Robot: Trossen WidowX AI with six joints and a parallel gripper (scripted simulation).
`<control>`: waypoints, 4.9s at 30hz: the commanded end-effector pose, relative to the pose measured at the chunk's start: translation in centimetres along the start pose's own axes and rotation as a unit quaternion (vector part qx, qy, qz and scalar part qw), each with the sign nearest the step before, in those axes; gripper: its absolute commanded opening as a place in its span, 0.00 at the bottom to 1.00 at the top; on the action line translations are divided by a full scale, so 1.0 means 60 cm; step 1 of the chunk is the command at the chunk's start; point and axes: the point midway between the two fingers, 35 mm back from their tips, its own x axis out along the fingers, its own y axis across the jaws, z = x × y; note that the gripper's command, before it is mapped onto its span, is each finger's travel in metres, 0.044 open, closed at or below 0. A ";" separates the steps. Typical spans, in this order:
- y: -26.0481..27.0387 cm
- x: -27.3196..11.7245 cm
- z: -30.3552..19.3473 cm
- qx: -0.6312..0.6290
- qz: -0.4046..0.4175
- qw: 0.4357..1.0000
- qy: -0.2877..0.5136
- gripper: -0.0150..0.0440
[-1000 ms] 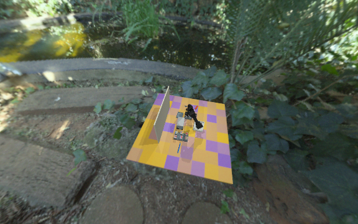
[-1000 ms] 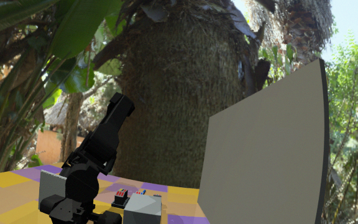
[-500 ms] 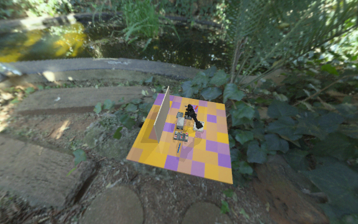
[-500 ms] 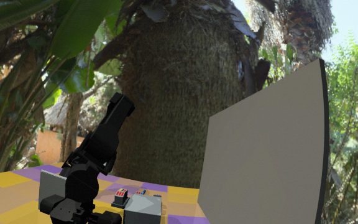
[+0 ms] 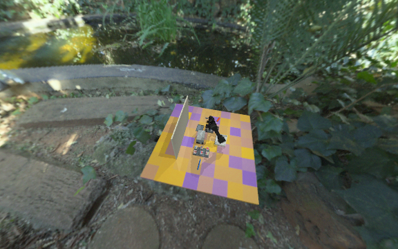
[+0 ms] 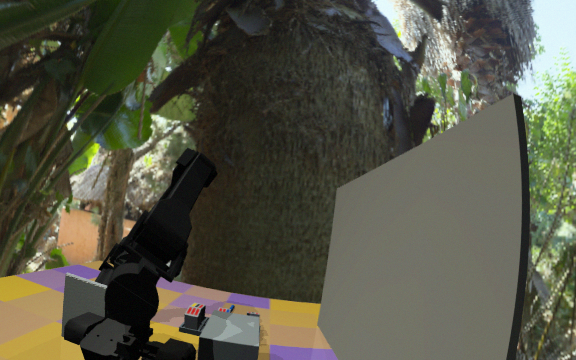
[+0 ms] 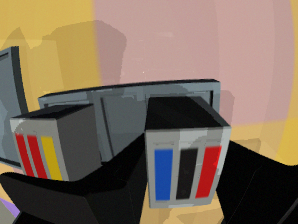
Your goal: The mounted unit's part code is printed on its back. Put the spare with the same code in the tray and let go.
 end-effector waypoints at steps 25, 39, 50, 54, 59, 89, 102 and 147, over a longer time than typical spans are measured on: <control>0.002 -0.159 -0.001 0.005 0.002 1.000 0.002 0.25; 0.003 -0.254 -0.010 0.003 0.001 1.000 0.000 0.25; 0.064 -0.268 0.010 0.003 0.001 1.000 -0.004 0.25; 0.089 -0.271 0.016 0.001 -0.001 1.000 -0.005 0.25; 0.121 -0.273 0.023 -0.001 -0.005 1.000 -0.007 0.25; 0.295 -0.256 0.017 0.001 0.005 1.000 0.000 0.25; 0.298 -0.242 0.019 0.001 0.005 1.000 0.000 0.25; 0.307 -0.185 0.024 0.001 0.005 1.000 -0.001 0.25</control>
